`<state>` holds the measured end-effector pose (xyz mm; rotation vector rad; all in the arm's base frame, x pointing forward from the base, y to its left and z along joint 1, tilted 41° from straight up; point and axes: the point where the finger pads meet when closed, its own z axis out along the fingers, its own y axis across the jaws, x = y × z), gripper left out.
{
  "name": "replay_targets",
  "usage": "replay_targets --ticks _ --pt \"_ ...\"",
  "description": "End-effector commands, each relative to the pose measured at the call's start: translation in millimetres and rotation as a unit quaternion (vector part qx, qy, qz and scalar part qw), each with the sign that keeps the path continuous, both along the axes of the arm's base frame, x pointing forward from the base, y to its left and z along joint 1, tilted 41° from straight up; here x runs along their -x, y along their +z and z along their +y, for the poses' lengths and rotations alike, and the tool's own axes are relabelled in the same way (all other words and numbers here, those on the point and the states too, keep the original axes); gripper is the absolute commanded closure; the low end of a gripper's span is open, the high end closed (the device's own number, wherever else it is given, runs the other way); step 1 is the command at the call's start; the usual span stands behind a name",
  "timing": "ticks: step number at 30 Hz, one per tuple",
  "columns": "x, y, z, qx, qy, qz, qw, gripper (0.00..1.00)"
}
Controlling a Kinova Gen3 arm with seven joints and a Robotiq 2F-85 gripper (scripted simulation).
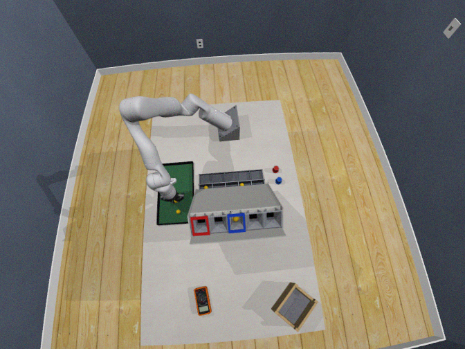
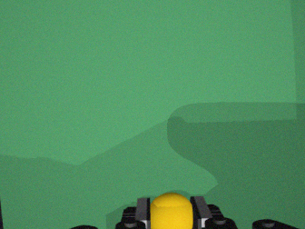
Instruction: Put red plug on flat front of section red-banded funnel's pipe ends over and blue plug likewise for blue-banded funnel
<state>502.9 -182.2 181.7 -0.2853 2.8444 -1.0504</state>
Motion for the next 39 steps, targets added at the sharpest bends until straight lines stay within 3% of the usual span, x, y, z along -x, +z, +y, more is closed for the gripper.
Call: replay_targets --ticks 1,21,22,25,30,39 --pt "0 0.4 1 0.0 0.001 -0.001 1.0 1.0" --pt "0 0.4 1 0.0 0.001 -0.001 1.0 1.0" --pt "10 53.7 45 0.001 0.003 0.0 1.0 1.0" --pt "13 62.3 51 0.001 0.003 0.0 1.0 1.0" --pt "20 102.4 85 0.001 0.003 0.0 1.0 1.0" --pt "19 101.9 85 0.001 0.003 0.0 1.0 1.0"
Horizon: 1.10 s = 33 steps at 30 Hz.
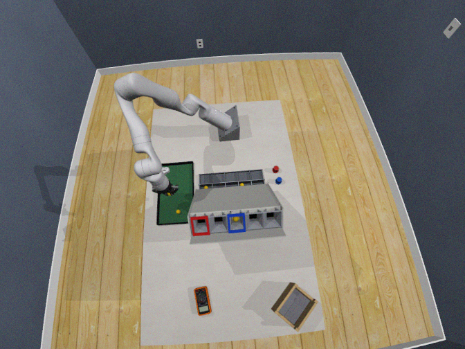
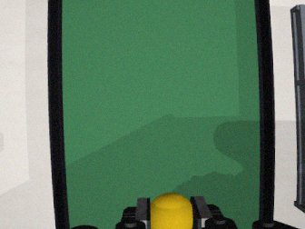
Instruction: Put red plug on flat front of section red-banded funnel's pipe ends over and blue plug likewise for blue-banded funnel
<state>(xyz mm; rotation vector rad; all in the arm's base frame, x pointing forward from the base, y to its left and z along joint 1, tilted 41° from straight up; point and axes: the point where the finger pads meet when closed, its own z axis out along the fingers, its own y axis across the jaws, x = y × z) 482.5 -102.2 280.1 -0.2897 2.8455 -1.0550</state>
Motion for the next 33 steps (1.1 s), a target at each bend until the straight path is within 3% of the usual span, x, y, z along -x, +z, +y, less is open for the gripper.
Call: replay_targets --ticks 1,16,17,33 --pt "-1 3.5 5 0.0 0.002 -0.002 1.0 1.0" --pt "-1 3.5 5 0.0 0.002 -0.002 1.0 1.0" --pt "59 32.0 19 -0.001 0.005 -0.002 1.0 1.0" --pt "59 32.0 19 -0.001 0.005 -0.002 1.0 1.0"
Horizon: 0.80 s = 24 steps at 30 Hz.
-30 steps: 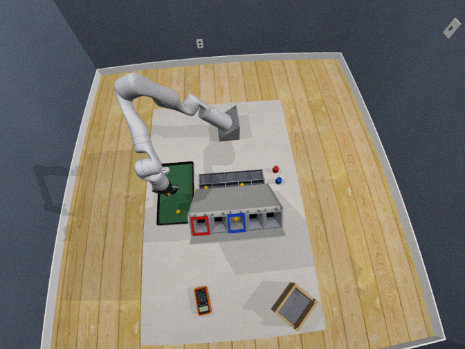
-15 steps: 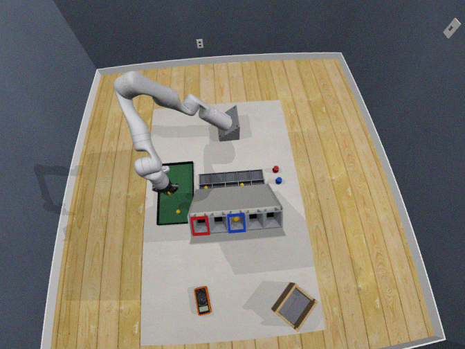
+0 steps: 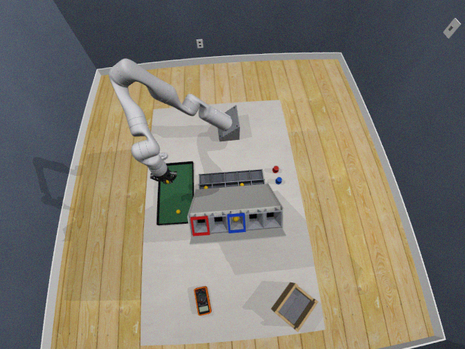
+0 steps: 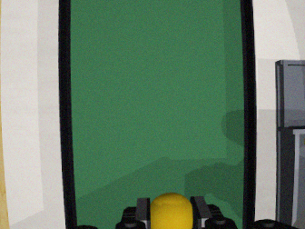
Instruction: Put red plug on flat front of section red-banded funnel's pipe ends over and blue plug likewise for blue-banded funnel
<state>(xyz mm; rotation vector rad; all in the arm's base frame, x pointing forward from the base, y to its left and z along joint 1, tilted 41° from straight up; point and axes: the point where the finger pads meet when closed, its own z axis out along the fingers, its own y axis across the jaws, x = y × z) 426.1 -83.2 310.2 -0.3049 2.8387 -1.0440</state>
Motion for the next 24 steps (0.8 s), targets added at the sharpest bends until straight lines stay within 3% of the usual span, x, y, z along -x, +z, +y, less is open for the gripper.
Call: replay_targets --ticks 1,3,8,17,18,20,24 --pt "-1 -18.3 68 0.001 -0.002 0.0 1.0 1.0" --pt "-1 -19.8 74 0.001 -0.002 0.0 1.0 1.0" --pt "-2 -39.2 144 0.001 -0.002 0.0 1.0 1.0" --pt "-2 -39.2 144 0.001 -0.002 0.0 1.0 1.0" --pt "-5 -56.0 210 -0.003 0.002 -0.002 1.0 1.0" --pt "-5 -58.3 219 -0.003 0.002 -0.002 1.0 1.0" --pt "-5 -76.0 284 -0.003 0.002 -0.002 1.0 1.0"
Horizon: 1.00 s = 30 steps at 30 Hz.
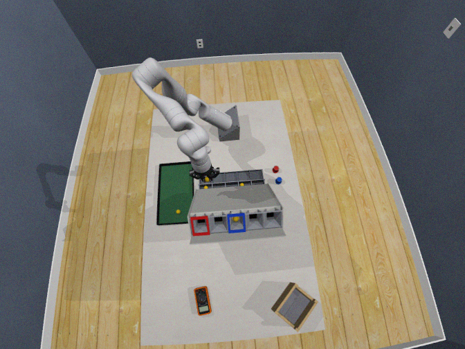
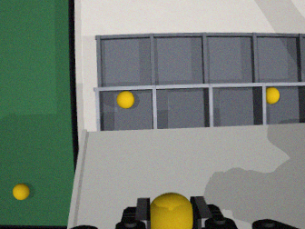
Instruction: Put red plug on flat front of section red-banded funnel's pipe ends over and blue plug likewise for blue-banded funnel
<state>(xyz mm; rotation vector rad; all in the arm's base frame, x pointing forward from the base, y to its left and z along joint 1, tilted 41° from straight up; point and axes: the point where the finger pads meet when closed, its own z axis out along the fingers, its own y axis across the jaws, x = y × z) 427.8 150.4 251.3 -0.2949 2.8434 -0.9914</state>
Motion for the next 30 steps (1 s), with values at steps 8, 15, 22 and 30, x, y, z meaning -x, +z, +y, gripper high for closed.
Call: replay_targets --ticks 8,15,22,30 --pt "-4 -17.7 52 0.014 0.002 0.004 1.0 1.0" --pt "-6 -41.8 148 0.009 0.008 0.001 1.0 1.0" --pt "-5 -56.9 194 0.009 0.008 0.001 1.0 1.0" --pt "-78 -53.4 216 -0.001 0.014 -0.005 1.0 1.0"
